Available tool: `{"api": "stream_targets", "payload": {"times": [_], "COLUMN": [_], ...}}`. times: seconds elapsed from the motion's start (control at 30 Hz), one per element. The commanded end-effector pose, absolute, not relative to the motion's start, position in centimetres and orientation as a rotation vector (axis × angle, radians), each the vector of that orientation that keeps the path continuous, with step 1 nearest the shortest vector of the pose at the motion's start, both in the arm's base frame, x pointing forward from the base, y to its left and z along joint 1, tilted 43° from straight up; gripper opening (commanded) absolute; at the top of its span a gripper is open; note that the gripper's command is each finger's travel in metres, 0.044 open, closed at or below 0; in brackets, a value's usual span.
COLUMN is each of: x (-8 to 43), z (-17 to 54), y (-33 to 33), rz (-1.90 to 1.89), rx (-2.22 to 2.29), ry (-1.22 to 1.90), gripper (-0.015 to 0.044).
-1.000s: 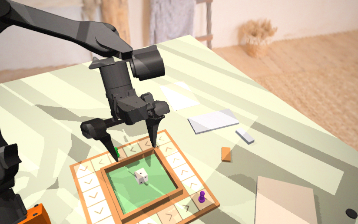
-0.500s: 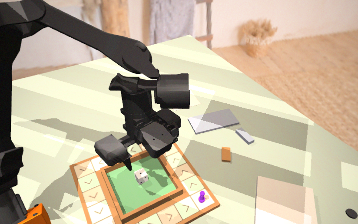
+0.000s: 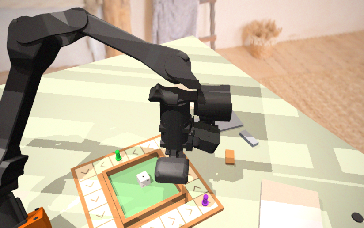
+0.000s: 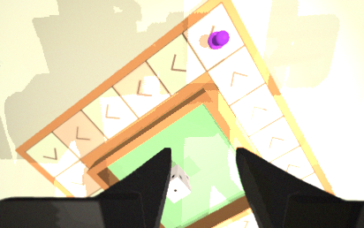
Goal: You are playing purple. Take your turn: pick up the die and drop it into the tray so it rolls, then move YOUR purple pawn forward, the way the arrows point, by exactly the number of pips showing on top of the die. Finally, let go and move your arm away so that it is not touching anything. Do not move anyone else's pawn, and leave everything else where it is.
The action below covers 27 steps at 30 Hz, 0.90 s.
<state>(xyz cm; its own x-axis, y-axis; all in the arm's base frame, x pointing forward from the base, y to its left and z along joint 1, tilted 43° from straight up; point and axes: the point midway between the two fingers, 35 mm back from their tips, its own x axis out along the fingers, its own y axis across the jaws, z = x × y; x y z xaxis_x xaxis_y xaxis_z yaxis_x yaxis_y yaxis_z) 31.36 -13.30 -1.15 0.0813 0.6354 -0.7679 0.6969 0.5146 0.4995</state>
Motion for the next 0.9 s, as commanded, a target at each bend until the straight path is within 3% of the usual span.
{"api": "stream_targets", "payload": {"times": [0.0,0.87], "x": [34.9,35.2], "z": [-6.1,-7.8], "y": [-16.6,-16.4], "rz": [0.56,0.658], "rx": [0.561,0.443], "ry": [1.372,1.313], "gripper": [0.02,0.02]}}
